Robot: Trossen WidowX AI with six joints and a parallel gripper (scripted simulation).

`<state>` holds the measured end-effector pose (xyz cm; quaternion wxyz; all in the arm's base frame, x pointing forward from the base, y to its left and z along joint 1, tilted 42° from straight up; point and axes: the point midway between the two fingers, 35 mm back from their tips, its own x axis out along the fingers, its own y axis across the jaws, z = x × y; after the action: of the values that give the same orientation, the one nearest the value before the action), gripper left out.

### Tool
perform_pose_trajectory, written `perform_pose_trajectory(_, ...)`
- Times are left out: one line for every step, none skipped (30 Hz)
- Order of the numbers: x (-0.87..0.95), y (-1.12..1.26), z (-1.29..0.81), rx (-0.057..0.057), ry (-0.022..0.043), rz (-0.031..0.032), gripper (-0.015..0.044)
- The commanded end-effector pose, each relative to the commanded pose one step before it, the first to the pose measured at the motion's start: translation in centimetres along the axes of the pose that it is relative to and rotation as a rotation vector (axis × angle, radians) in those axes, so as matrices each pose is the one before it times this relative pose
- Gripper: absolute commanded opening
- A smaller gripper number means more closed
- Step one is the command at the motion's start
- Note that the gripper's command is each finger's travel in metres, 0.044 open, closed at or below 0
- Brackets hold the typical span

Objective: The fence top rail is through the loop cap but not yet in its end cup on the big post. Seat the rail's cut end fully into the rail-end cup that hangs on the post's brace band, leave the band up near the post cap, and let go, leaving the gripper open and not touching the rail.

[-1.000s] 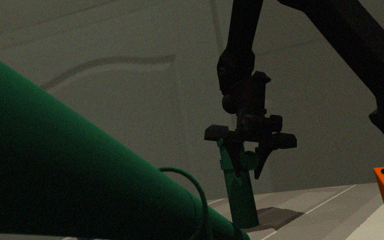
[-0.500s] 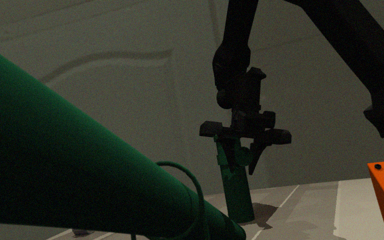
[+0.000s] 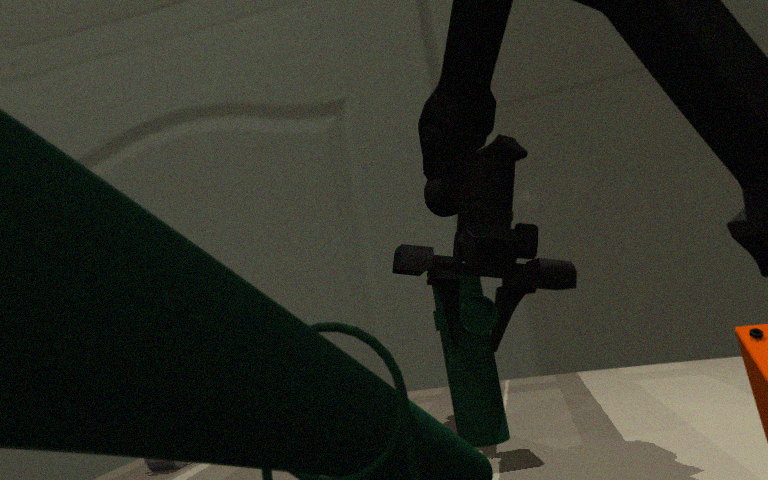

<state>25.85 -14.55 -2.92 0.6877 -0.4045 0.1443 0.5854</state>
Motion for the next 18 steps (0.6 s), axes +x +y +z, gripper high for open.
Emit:
perform_pose_trajectory(0.008, -0.363, -0.035, 0.0236, 0.00915, -0.00777, 0.0000)
perform_pose_trajectory(0.008, -0.028, -0.001, 0.0030, 0.00081, 0.00003, 0.0000)
perform_pose_trajectory(0.013, -0.047, -0.001, 0.0051, 0.00136, 0.00004, 0.0000)
perform_pose_trajectory(0.019, -0.071, -0.001, 0.0076, 0.00203, 0.00003, 0.0000)
perform_pose_trajectory(0.020, -0.076, -0.001, 0.0082, 0.00217, 0.00000, 0.0000)
perform_pose_trajectory(0.024, -0.088, 0.000, 0.0094, 0.00250, -0.00005, 0.0000)
perform_pose_trajectory(0.027, -0.100, 0.002, 0.0107, 0.00282, -0.00011, 0.0000)
perform_pose_trajectory(0.020, -0.074, 0.003, 0.0079, 0.00207, -0.00012, 0.0000)
perform_pose_trajectory(0.007, -0.025, 0.001, 0.0027, 0.00071, -0.00005, 0.0000)
perform_pose_trajectory(0.000, 0.000, 0.000, 0.0000, 0.00000, 0.00000, 0.0000)
perform_pose_trajectory(0.008, -0.028, -0.001, 0.0030, 0.00081, 0.00003, 0.0000)
perform_pose_trajectory(0.013, -0.047, -0.001, 0.0051, 0.00136, 0.00004, 0.0000)
perform_pose_trajectory(0.019, -0.071, -0.001, 0.0076, 0.00203, 0.00003, 0.0000)
perform_pose_trajectory(0.027, -0.101, -0.001, 0.0108, 0.00288, -0.00001, 0.0000)
perform_pose_trajectory(0.026, -0.097, 0.001, 0.0104, 0.00274, -0.00007, 0.0000)
perform_pose_trajectory(0.023, -0.087, 0.002, 0.0093, 0.00245, -0.00011, 0.0000)
perform_pose_trajectory(0.015, -0.058, 0.002, 0.0062, 0.00163, -0.00010, 0.0000)
perform_pose_trajectory(0.005, -0.020, 0.001, 0.0022, 0.00057, -0.00004, 0.0000)
